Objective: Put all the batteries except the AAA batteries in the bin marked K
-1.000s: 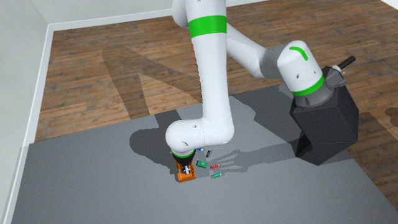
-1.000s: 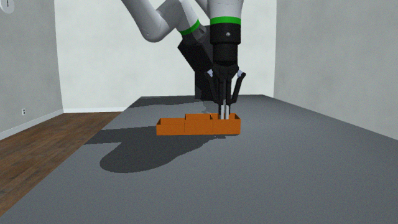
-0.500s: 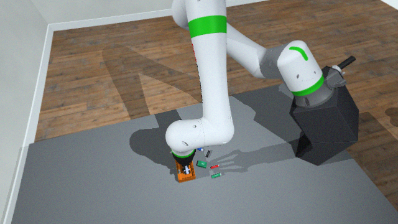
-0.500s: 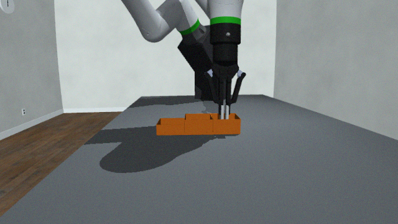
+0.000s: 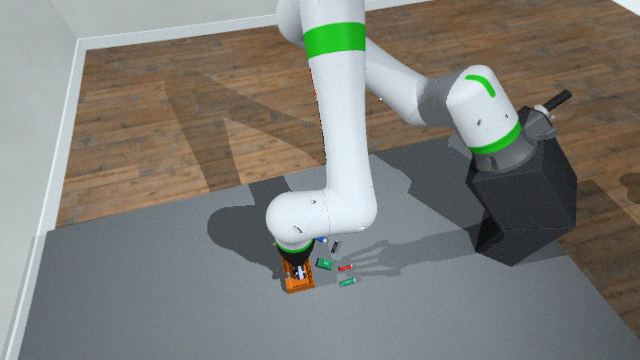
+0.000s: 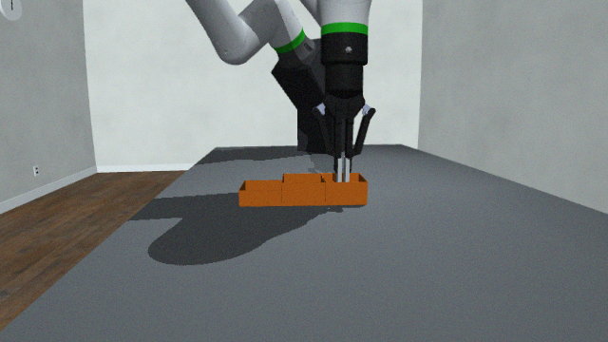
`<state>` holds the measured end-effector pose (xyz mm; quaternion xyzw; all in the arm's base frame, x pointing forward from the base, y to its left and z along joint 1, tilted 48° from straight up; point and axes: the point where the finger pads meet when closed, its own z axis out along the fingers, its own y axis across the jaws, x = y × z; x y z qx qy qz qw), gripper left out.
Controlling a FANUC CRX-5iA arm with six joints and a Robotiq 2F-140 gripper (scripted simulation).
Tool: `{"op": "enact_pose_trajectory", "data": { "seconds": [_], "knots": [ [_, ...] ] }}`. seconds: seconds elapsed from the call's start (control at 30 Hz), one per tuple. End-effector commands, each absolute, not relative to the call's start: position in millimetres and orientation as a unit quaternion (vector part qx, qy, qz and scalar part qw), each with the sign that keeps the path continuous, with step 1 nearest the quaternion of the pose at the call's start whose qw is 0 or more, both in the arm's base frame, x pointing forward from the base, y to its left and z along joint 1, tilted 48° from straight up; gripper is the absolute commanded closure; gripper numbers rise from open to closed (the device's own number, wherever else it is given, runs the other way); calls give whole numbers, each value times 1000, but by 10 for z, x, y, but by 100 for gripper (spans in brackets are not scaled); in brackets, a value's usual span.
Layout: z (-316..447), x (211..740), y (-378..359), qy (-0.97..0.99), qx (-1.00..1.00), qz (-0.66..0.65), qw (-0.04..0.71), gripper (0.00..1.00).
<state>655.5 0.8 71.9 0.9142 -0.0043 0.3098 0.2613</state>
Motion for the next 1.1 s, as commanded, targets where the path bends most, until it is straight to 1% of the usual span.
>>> {"op": "enact_pose_trajectory", "data": {
  "seconds": [0.0,0.57,0.83,1.07],
  "knots": [
    [739,6540,23,-4,914,310,261,95],
    [873,6427,119,-4,914,310,261,95],
    [1084,6250,270,-4,914,310,261,95],
    [1140,6203,310,-4,914,310,261,95]
  ]
}}
